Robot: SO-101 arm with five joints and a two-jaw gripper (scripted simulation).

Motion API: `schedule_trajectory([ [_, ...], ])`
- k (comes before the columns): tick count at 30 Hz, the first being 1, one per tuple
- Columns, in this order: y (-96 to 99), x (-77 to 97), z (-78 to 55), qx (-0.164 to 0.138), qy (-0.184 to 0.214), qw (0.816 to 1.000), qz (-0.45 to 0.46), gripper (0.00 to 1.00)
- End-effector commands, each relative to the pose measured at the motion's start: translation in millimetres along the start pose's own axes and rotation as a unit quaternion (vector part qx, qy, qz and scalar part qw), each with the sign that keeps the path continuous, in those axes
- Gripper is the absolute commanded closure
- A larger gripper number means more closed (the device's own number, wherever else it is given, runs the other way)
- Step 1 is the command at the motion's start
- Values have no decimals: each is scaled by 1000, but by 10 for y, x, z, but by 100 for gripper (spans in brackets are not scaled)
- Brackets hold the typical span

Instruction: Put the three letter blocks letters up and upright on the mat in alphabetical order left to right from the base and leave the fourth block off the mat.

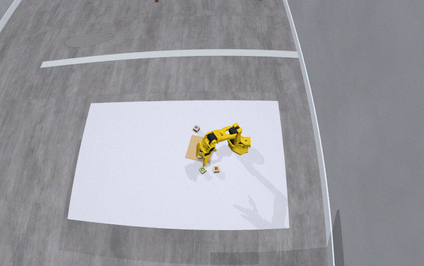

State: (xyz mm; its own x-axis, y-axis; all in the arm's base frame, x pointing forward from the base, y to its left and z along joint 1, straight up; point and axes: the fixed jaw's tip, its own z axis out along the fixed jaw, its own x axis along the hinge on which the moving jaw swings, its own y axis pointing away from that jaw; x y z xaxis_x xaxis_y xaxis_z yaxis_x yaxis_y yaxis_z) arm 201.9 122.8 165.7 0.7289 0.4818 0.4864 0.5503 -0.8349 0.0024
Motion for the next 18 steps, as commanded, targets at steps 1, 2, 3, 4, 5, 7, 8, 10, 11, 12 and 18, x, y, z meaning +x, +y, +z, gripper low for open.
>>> schedule_trajectory([
  [1,-32,154,-202,3,66,997,-27,65],
  [2,-35,157,-201,3,66,997,-32,65],
  [3,-38,158,-200,3,66,997,-35,65],
  [4,-40,160,-199,3,66,997,-38,65],
  [5,-41,161,-198,3,66,997,-41,65],
  [7,-44,163,-197,3,66,997,-45,65],
  [8,-44,164,-197,3,66,997,-46,65],
  [10,-45,164,-197,3,66,997,-47,65],
  [11,-45,164,-197,3,66,997,-47,65],
  [12,-45,164,-197,3,66,997,-47,65],
  [18,-45,163,-187,3,64,997,-47,65],
])
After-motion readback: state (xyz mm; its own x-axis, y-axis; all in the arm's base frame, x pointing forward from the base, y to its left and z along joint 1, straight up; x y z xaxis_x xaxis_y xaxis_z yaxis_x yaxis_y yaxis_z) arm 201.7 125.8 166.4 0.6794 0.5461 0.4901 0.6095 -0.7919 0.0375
